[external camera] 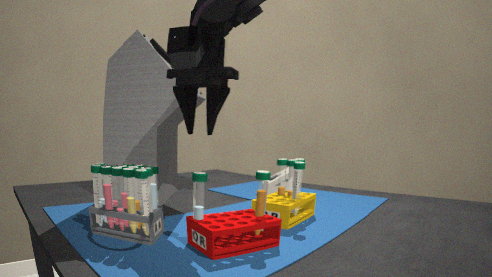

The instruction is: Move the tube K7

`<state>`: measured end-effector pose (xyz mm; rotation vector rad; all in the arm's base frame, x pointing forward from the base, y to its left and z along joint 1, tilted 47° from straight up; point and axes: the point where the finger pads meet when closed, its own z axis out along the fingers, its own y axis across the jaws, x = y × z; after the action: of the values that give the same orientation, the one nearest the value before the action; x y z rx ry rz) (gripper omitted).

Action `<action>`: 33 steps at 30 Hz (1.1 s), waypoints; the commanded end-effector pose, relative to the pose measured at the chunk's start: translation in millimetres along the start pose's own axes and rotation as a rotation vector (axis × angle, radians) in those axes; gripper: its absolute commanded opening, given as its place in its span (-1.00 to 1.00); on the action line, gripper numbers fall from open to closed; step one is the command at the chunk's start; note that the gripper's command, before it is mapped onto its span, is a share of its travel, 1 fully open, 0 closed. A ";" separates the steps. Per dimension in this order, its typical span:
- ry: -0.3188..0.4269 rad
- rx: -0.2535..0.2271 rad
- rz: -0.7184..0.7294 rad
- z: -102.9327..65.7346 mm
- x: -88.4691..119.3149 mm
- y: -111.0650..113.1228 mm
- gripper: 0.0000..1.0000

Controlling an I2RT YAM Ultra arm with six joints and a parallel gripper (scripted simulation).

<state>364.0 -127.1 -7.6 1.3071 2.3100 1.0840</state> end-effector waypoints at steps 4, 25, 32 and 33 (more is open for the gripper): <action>-0.051 -0.021 -0.030 -16.1 -15.9 9.7 -0.40; -0.023 -0.002 -0.008 -2.9 70.4 2.4 -0.40; -0.034 -0.011 -0.020 -9.6 50.4 56.6 -0.40; -0.024 -0.004 -0.008 -6.4 49.6 58.0 -0.40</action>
<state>353.3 -62.1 29.1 1.2543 2.3196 1.0918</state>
